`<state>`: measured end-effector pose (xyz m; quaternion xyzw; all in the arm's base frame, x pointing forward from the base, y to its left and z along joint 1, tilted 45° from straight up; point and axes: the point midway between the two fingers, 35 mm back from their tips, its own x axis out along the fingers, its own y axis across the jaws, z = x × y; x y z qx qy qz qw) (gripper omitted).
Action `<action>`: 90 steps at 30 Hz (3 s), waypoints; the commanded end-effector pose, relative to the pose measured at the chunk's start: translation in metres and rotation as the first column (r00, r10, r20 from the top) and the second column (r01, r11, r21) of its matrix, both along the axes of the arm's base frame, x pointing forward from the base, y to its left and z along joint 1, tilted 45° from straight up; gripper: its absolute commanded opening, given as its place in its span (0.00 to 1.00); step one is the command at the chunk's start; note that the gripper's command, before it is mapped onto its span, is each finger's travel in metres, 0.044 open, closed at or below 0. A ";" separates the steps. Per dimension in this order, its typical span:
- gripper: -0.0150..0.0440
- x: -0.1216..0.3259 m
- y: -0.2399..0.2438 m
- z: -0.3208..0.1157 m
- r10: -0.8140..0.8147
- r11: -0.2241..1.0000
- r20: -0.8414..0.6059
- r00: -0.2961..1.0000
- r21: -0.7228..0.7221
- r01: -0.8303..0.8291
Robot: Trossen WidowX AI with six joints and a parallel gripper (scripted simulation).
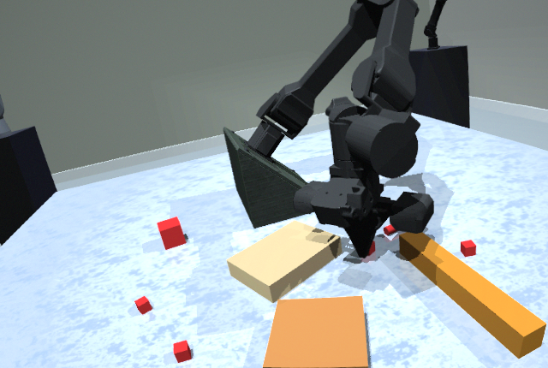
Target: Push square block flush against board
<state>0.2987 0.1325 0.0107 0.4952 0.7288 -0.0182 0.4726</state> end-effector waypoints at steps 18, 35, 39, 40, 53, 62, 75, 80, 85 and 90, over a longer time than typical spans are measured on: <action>0.25 0.022 -0.017 -0.020 0.001 1.000 -0.002 1.000 0.003 -0.001; 0.25 0.029 -0.056 0.015 -0.008 1.000 0.004 1.000 0.006 0.008; 0.25 0.034 -0.061 0.011 0.072 0.997 0.085 0.994 0.008 -0.073; 0.25 0.035 -0.062 0.010 0.096 0.995 0.109 0.989 0.007 -0.097; 0.25 0.050 -0.083 -0.009 0.384 0.916 0.406 0.829 -0.055 -0.397; 0.25 0.059 -0.097 -0.023 0.538 0.810 0.571 0.620 -0.148 -0.567; 0.25 0.070 -0.119 -0.044 0.660 0.606 0.718 0.220 -0.336 -0.721; 0.25 0.073 -0.127 -0.053 0.670 0.519 0.741 0.050 -0.419 -0.745; 0.25 0.075 -0.136 -0.062 0.657 0.431 0.744 -0.122 -0.504 -0.749; 0.25 0.078 -0.144 -0.071 0.624 0.345 0.726 -0.290 -0.589 -0.731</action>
